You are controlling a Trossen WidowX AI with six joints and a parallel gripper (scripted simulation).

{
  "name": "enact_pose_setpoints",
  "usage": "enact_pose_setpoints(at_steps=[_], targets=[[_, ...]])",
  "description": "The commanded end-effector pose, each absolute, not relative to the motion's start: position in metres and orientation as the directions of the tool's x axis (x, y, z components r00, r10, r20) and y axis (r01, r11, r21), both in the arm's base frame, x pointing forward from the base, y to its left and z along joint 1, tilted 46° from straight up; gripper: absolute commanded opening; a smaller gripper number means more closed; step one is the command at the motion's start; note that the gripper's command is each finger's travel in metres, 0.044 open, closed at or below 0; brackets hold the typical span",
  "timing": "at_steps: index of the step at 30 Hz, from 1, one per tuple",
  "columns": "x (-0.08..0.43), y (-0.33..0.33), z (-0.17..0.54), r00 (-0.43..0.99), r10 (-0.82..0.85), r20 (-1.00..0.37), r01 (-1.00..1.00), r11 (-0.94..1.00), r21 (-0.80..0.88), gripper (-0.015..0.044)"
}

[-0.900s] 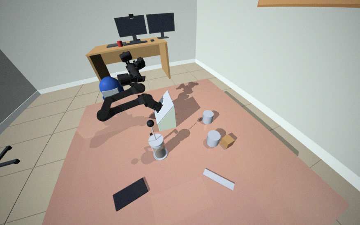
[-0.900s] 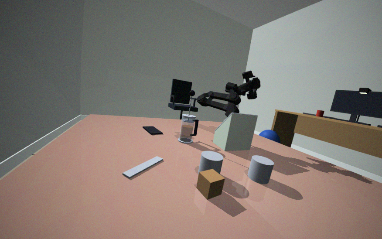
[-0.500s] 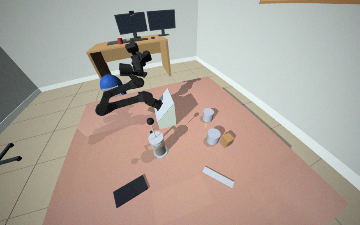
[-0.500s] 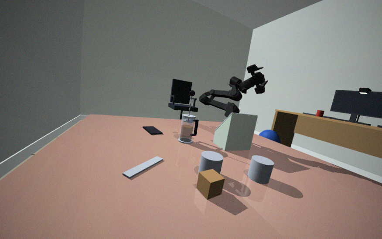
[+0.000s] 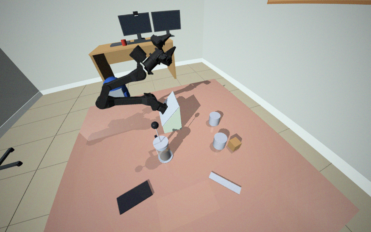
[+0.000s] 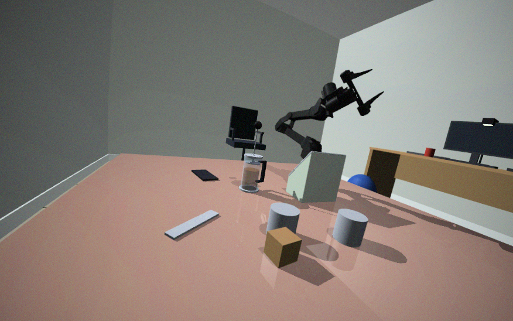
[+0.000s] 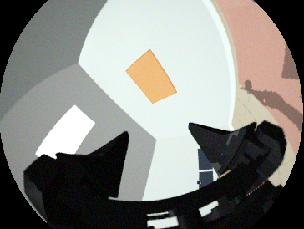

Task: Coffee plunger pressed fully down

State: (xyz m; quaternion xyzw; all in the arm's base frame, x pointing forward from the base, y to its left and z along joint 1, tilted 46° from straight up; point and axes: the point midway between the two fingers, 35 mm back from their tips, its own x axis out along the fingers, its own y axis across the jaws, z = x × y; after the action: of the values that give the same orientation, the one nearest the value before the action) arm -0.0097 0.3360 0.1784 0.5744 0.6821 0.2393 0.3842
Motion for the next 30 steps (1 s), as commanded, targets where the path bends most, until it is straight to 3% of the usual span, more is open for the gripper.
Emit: enact_pose_setpoints(at_steps=[1, 8, 14, 22, 30], targets=[[0.062, 0.327, 0.133, 0.281, 0.805, -0.523, 0.486, 0.351, 0.8, 0.044], [0.131, 0.281, 0.106, 0.556, 0.45, -0.699, 0.393, 0.598, 0.698, 0.044], [0.177, 0.225, 0.106, 0.694, 0.075, -0.716, 0.374, 0.813, 0.447, 0.044], [0.217, 0.15, 0.138, 0.744, -0.376, -0.552, 0.401, 0.913, -0.081, 0.044], [0.246, 0.099, 0.198, 0.726, -0.638, -0.258, 0.367, 0.676, -0.64, 0.044]])
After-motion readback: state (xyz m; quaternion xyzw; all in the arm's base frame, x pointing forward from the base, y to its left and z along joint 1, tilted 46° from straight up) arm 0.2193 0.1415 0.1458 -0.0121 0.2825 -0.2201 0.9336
